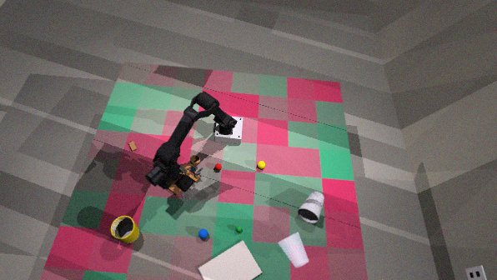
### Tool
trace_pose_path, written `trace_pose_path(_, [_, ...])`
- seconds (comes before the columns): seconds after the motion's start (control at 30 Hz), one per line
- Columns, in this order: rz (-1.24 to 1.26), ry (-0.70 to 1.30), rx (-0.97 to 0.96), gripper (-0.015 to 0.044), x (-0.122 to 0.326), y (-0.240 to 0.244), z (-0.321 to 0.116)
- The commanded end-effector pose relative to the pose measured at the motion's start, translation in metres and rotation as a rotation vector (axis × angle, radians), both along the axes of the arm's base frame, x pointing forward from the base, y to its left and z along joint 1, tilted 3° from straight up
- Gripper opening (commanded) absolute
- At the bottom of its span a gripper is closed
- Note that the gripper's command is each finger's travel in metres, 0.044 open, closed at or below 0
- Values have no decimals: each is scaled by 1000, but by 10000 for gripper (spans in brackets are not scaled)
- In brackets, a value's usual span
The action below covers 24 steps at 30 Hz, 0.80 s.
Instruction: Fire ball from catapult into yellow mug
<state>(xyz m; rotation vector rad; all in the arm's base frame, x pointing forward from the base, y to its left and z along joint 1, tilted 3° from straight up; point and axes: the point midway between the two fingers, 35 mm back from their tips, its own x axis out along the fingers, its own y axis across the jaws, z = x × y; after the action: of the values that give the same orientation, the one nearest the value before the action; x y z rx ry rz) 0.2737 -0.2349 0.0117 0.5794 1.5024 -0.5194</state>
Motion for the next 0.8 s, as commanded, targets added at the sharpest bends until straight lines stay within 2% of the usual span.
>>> trace_pose_path(0.0, [0, -1, -1, 0, 0, 0, 1])
trace_pose_path(0.07, [0, -1, -1, 0, 0, 0, 1])
trace_pose_path(0.53, [0, -1, -1, 367, 1, -1, 4])
trace_pose_path(0.63, [0, -1, -1, 440, 3, -4, 41])
trace_pose_path(0.77, [0, 0, 0, 440, -1, -4, 98])
